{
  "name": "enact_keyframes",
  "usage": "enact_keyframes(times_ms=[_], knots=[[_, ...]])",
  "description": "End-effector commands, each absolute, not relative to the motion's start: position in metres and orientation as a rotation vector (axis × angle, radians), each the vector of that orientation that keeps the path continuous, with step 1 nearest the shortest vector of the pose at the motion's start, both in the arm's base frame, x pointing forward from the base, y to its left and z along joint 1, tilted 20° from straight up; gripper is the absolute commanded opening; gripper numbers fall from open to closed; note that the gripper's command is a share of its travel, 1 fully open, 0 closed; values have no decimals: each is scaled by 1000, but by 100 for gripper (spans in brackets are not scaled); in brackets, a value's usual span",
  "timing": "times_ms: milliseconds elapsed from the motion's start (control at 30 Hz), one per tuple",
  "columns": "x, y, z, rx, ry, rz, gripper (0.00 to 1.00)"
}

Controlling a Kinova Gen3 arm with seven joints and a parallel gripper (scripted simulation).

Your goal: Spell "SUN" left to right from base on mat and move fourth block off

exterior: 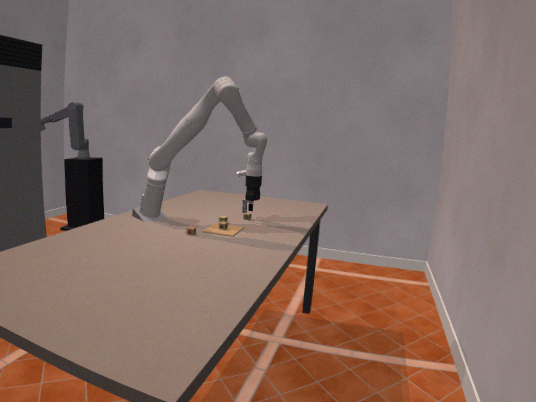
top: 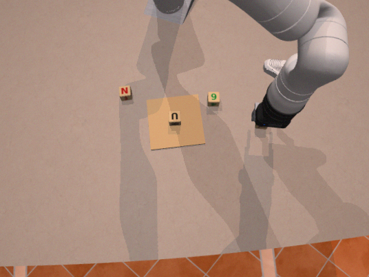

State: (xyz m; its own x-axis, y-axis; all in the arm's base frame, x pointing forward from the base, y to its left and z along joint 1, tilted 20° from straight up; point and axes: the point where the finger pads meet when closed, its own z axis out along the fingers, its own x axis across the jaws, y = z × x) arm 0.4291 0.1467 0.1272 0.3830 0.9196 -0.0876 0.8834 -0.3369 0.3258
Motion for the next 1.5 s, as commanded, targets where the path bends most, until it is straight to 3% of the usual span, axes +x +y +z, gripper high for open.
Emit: enact_keyframes(times_ms=[0, 1467], knots=[[429, 147, 128, 2327, 1577, 162, 100], [437, 141, 100, 2327, 1577, 162, 100]])
